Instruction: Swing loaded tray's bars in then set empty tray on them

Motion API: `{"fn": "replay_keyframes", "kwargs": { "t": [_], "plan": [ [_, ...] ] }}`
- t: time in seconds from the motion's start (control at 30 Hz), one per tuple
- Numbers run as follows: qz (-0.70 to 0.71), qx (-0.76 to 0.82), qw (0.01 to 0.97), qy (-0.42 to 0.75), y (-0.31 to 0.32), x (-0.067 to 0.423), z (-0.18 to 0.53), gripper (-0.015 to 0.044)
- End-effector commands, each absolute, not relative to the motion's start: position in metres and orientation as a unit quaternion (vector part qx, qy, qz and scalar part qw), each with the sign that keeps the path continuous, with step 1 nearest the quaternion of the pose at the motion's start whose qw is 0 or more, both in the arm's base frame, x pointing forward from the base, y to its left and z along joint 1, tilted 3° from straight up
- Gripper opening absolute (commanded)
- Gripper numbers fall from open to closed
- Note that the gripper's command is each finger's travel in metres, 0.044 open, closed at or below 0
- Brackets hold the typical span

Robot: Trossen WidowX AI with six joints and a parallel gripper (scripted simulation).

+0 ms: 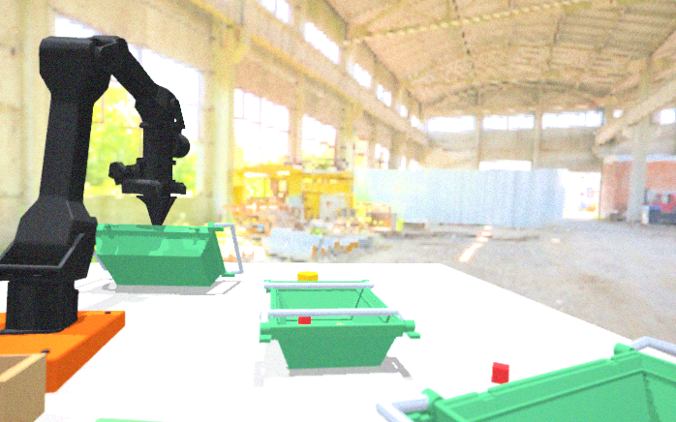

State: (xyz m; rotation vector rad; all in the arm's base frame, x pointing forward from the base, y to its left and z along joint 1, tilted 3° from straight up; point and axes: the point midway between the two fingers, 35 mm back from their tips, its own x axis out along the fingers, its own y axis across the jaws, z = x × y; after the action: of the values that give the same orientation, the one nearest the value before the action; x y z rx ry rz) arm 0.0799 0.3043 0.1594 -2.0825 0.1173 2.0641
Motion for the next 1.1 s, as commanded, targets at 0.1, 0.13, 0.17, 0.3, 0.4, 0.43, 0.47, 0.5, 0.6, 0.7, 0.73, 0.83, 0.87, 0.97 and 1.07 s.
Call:
{"fn": "replay_keyframes", "kwargs": {
  "t": [0.1,0.13,0.17,0.3,0.4,0.43,0.47,0.5,0.6,0.7,0.73,0.83,0.87,0.97,1.07],
  "plan": [
    [0.698,-0.707,0.102,0.043,0.292,0.078,0.157,0.0000],
    [0.698,-0.707,0.102,0.043,0.290,0.077,0.156,0.0000],
    [0.698,-0.707,0.102,0.043,0.288,0.077,0.156,0.0000],
    [0.698,-0.707,0.102,0.043,0.287,0.076,0.165,0.0000],
    [0.698,-0.707,0.102,0.043,0.288,0.076,0.185,0.0000],
    [0.698,-0.707,0.102,0.043,0.288,0.076,0.194,0.0000],
    [0.698,-0.707,0.102,0.043,0.288,0.076,0.201,0.0000],
    [0.698,-0.707,0.102,0.043,0.288,0.076,0.206,0.0000],
    [0.700,-0.706,0.100,0.042,0.288,0.075,0.194,0.0000],
    [0.700,-0.706,0.100,0.042,0.288,0.075,0.194,0.0000],
    [0.700,-0.706,0.100,0.042,0.288,0.075,0.194,0.0000],
    [0.700,-0.706,0.100,0.042,0.288,0.075,0.194,0.0000],
    [0.700,-0.706,0.100,0.042,0.288,0.075,0.194,0.0000],
    [0.700,-0.706,0.100,0.042,0.288,0.075,0.194,0.0000],
    [0.700,-0.706,0.100,0.042,0.288,0.075,0.194,0.0000]
  ]
}}
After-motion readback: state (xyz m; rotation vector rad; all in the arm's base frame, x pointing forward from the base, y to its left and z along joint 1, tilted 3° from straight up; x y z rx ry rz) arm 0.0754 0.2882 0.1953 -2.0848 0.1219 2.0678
